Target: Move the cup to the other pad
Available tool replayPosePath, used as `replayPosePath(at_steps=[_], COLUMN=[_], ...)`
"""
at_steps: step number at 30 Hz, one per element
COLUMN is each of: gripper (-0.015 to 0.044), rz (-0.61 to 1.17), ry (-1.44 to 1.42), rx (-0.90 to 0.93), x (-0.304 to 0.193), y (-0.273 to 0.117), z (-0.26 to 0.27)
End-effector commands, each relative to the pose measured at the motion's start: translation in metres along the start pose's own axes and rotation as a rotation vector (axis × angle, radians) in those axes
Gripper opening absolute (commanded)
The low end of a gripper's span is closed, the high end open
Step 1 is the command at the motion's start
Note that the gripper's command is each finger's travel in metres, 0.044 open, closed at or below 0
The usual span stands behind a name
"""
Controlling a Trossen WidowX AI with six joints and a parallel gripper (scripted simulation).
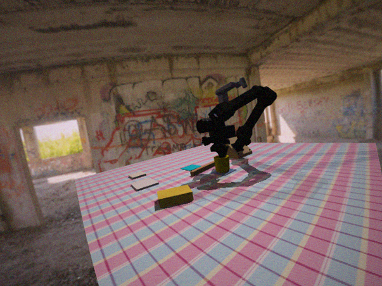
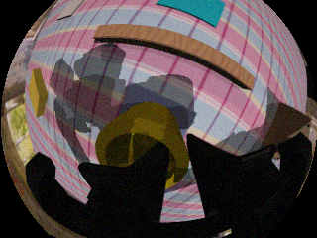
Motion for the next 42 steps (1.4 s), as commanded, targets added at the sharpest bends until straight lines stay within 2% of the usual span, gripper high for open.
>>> replayPosePath(at_steps=[1,9,27,42], gripper=[0.0060,0.0000,0.0000,0.0000], rz=[0.000,0.000,0.002,0.006], ry=[0.000,0.000,0.003,0.007], rx=[0.000,0.000,-0.001,-0.001], x=[0.000,0.000,0.000,0.000], y=[0.000,0.000,-0.047,-0.044], z=[0.000,0.000,-0.002,-0.002])
Point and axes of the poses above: the point midway between the two fingers, 35 mm back from their tips, its own y axis out along the fingers, its own z axis across the jaws, x = y × z, the point moved 6 cm from there along -y, back along the fingers, and after that the axes turned 15 degrees about y, right-handed, at the moved point
